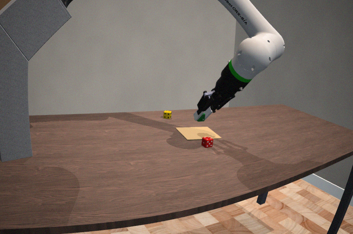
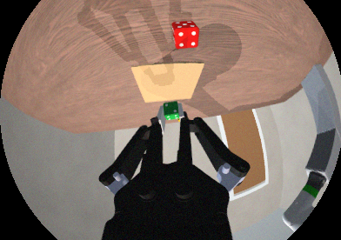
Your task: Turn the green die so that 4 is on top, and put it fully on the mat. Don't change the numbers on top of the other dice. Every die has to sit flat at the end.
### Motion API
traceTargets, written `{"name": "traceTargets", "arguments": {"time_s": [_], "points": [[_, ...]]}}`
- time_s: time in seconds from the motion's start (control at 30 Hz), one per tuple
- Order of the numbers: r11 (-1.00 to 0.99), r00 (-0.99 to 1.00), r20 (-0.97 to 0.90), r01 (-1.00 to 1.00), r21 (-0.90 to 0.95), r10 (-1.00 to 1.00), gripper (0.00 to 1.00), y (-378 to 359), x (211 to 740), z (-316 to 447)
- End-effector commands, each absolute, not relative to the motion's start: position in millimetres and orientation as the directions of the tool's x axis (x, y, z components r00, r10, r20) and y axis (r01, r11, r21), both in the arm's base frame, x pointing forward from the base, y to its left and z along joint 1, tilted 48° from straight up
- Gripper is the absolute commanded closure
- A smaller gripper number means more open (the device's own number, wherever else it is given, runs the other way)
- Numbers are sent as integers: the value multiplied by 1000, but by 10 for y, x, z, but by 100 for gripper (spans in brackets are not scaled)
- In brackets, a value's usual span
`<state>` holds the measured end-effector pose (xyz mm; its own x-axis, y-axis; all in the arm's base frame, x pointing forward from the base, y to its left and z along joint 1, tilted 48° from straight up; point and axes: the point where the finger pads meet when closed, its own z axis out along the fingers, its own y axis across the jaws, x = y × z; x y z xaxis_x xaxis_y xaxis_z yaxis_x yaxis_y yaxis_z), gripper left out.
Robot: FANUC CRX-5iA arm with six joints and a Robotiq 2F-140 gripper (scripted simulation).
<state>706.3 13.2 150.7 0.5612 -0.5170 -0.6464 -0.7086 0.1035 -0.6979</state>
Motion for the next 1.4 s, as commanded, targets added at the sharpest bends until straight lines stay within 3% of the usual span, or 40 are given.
{"name": "traceTargets", "arguments": {"time_s": [0.0, 1.37], "points": [[104, 561, -646, -708, -698, -517, 76, 143, 7102, 1472], [104, 561, -646, -708, -698, -517, 76, 235, 7374, 1210]]}}
